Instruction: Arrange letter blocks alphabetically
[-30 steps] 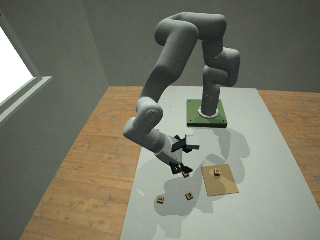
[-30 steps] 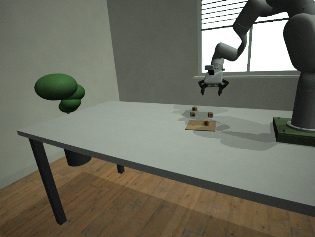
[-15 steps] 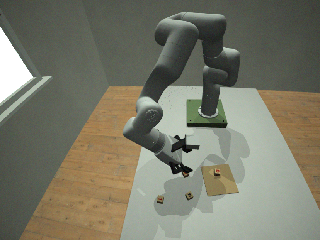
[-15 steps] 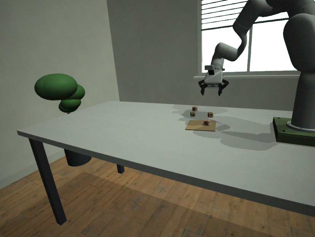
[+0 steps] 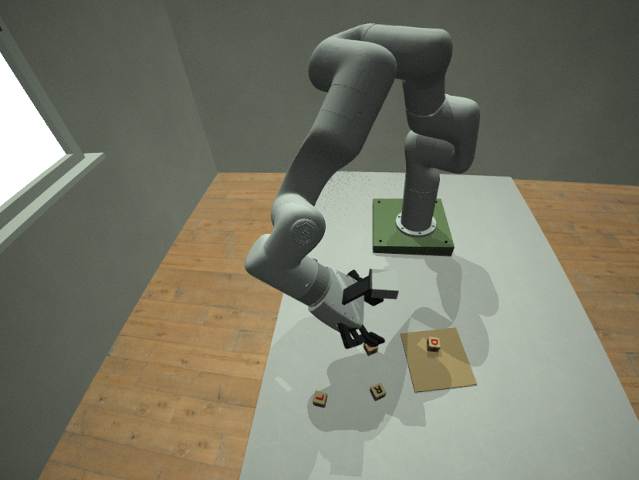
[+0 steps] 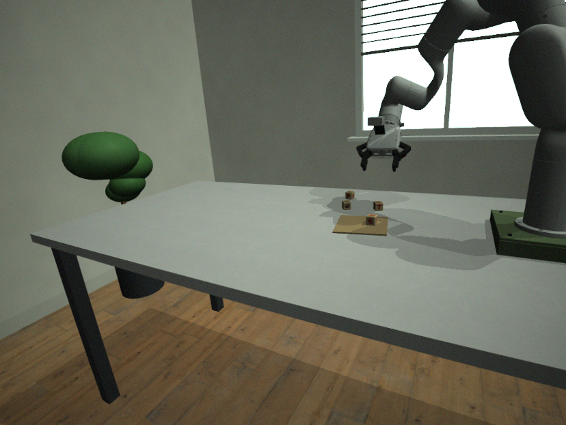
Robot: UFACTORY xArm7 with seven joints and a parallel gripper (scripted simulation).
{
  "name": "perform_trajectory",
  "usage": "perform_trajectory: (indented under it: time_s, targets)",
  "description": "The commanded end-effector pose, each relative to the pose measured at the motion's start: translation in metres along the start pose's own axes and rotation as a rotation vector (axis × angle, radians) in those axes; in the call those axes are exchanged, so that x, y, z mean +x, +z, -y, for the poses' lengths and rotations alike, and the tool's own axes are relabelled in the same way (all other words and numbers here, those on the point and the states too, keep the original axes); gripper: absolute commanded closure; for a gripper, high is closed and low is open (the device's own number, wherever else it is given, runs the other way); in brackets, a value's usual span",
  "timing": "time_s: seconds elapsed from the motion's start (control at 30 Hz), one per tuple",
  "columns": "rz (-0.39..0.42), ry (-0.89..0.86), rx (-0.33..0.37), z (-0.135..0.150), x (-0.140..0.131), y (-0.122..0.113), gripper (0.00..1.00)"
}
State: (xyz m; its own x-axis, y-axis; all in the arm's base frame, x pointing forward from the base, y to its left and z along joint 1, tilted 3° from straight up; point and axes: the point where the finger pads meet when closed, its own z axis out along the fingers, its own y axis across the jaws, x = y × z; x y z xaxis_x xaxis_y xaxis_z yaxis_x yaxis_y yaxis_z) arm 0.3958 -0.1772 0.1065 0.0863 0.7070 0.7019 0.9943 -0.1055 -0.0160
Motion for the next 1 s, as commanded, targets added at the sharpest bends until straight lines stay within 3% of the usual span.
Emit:
perform_trajectory:
  time_s: [0.0, 0.17, 0.27, 0.5, 0.97]
  targets:
    - [0.002, -0.003, -0.003, -0.002, 0.000, -0.002, 0.00]
    - [0.002, -0.002, -0.004, -0.017, -0.006, -0.012, 0.00]
    - [0.001, -0.001, -0.007, -0.048, -0.020, -0.031, 0.00]
    - [0.002, -0.002, -0.007, -0.083, -0.039, -0.053, 0.00]
    - [0.005, -0.002, -0.003, -0.121, -0.068, -0.077, 0.00]
